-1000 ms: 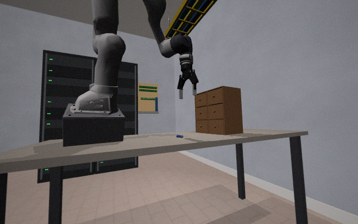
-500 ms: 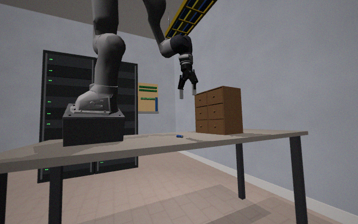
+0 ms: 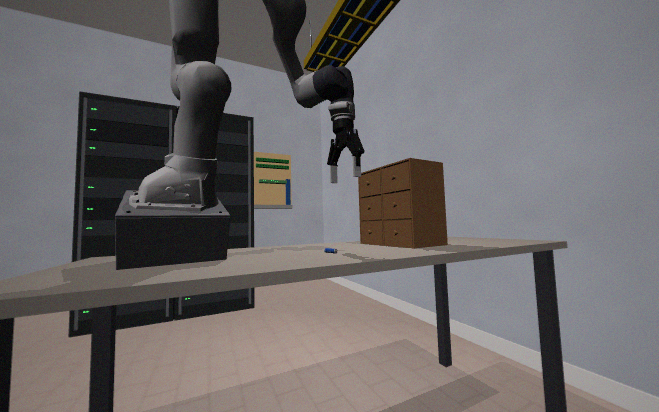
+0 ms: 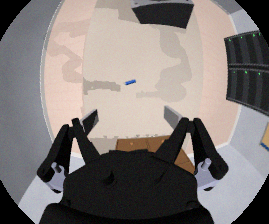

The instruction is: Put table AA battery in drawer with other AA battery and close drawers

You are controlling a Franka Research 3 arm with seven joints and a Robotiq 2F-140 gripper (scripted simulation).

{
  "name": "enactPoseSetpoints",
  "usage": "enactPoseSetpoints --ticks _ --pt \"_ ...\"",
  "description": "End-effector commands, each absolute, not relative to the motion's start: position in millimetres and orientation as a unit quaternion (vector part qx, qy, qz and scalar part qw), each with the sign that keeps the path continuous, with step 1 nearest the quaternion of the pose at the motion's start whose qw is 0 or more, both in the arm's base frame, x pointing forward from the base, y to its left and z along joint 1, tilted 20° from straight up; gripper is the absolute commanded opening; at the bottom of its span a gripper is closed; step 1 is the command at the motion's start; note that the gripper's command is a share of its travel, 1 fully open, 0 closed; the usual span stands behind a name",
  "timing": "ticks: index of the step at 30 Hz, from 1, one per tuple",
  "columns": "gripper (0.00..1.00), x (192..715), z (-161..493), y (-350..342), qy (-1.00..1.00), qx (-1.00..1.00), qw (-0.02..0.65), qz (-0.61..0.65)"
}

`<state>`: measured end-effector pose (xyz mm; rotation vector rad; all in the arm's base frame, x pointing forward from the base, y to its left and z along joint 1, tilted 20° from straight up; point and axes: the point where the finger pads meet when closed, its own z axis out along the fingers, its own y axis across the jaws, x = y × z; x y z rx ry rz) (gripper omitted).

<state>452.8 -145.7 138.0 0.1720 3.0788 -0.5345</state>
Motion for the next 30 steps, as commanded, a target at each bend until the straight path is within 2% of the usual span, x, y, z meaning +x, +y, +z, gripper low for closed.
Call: enactPoseSetpoints --ticks 1,30 --pt "1.00 455.2 136.1 -143.8 0.984 0.053 0.010 -0.167" --pt "1.00 473.5 116.1 -128.2 0.990 0.035 0.034 -0.136"
